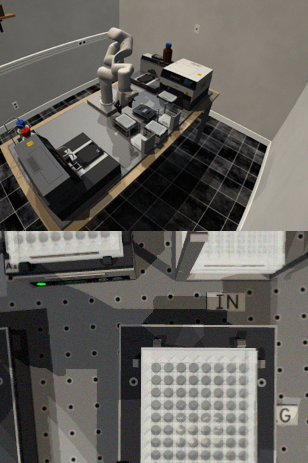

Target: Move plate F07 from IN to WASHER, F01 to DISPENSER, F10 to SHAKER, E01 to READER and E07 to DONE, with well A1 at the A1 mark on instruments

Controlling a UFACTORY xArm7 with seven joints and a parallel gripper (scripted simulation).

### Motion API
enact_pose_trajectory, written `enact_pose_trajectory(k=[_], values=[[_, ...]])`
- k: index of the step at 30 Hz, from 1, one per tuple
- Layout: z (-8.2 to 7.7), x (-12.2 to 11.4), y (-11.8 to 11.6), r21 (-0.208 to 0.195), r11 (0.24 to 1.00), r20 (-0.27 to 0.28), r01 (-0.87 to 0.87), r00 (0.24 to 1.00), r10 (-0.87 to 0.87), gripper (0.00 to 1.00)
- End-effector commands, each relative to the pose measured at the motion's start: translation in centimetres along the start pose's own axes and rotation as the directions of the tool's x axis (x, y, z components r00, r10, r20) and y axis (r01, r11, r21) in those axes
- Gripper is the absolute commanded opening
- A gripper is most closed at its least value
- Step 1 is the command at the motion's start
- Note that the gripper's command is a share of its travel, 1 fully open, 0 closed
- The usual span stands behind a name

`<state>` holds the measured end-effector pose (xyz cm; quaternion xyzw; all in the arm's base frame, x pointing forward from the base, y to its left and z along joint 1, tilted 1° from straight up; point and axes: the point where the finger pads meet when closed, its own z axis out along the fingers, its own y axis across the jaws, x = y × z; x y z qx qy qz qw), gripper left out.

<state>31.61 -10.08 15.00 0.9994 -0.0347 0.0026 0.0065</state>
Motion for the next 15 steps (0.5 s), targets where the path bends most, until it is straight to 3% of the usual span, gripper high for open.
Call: enact_pose_trajectory(k=[1,15], values=[[0.5,0.1,0.0,-0.001,1.000,-0.003,0.000,1.000,0.000,1.00],[2.1,0.1,0.0,-0.001,1.000,-0.003,0.000,1.000,0.000,1.00]])
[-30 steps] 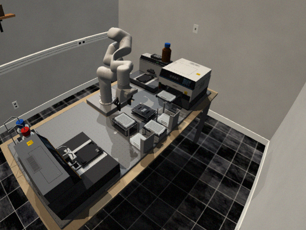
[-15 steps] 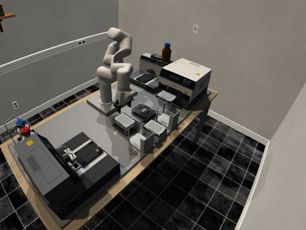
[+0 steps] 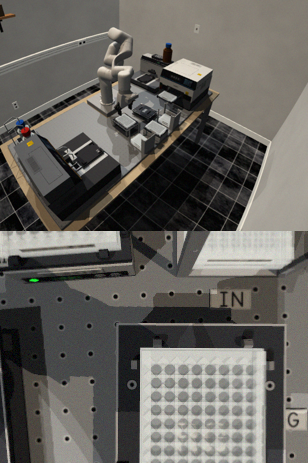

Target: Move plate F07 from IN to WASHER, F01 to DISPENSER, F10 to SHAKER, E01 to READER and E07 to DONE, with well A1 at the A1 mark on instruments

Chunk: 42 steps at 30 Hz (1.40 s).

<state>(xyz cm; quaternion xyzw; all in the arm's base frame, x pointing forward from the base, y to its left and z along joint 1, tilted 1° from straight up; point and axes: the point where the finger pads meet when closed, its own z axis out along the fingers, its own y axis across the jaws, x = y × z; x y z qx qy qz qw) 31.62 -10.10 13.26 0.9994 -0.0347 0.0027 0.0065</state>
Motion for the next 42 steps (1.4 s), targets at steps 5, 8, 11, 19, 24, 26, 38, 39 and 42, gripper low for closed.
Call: enact_pose_trajectory(k=[5,8,11,19,24,26,38,39,42], values=[[1.1,0.1,0.0,-0.001,1.000,-0.003,0.000,1.000,0.000,1.00],[1.3,0.1,0.0,-0.001,1.000,-0.003,0.000,1.000,0.000,1.00],[1.6,0.1,0.0,-0.001,1.000,-0.003,0.000,1.000,0.000,1.00],[2.7,0.1,0.0,-0.001,1.000,-0.003,0.000,1.000,0.000,1.00],[3.3,0.1,0.0,-0.001,1.000,-0.003,0.000,1.000,0.000,1.00],[3.3,0.1,0.0,-0.001,1.000,-0.003,0.000,1.000,0.000,1.00],[4.6,0.1,0.0,-0.001,1.000,-0.003,0.000,1.000,0.000,1.00],[4.6,0.1,0.0,-0.001,1.000,-0.003,0.000,1.000,0.000,1.00],[4.6,0.1,0.0,-0.001,1.000,-0.003,0.000,1.000,0.000,1.00]])
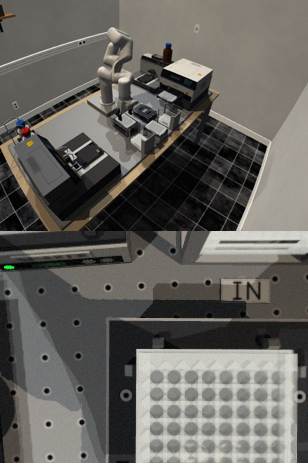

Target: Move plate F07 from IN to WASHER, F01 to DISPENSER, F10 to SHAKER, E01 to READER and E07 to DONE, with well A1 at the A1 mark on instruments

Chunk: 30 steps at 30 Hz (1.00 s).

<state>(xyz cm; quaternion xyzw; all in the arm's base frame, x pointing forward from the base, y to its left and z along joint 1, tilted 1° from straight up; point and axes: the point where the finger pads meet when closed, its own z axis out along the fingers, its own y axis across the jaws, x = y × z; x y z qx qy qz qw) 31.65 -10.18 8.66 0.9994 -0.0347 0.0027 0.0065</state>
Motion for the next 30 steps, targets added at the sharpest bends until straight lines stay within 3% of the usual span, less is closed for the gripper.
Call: enact_pose_trajectory(k=[1,14,30], values=[[0.0,0.1,0.0,-0.001,1.000,-0.003,0.000,1.000,0.000,1.00],[-0.1,0.1,0.0,-0.001,1.000,-0.003,0.000,1.000,0.000,1.00],[1.8,0.1,0.0,-0.001,1.000,-0.003,0.000,1.000,0.000,1.00]])
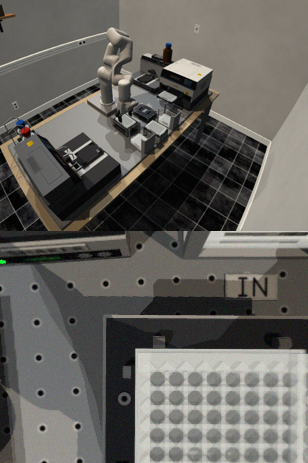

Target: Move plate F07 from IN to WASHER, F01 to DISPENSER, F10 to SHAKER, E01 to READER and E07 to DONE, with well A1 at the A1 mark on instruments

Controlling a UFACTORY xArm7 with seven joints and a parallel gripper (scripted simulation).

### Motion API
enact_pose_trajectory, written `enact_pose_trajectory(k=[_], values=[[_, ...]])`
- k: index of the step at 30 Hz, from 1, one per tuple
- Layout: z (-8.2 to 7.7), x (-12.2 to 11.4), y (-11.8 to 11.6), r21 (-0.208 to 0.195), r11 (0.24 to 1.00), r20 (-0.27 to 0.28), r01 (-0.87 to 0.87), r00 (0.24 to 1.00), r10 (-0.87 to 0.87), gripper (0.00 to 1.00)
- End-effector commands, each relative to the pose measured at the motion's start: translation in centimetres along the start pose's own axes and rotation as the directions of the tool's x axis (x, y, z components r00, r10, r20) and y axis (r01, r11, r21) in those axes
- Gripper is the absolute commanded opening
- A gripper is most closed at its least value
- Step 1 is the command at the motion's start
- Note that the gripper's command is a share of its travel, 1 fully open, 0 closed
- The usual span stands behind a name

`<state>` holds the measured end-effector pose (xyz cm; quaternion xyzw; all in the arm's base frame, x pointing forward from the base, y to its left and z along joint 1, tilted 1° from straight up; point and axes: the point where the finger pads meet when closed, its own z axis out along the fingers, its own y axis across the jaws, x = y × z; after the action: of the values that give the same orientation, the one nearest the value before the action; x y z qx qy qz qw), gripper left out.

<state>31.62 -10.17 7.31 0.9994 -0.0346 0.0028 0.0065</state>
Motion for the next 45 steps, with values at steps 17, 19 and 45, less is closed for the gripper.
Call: enact_pose_trajectory(k=[17,19,45], values=[[0.42,0.15,0.06,-0.001,1.000,-0.002,0.000,1.000,0.000,1.00],[0.48,0.14,0.05,-0.001,1.000,-0.002,0.000,1.000,0.000,1.00],[1.22,0.13,0.05,-0.001,1.000,-0.002,0.000,1.000,0.000,1.00]])
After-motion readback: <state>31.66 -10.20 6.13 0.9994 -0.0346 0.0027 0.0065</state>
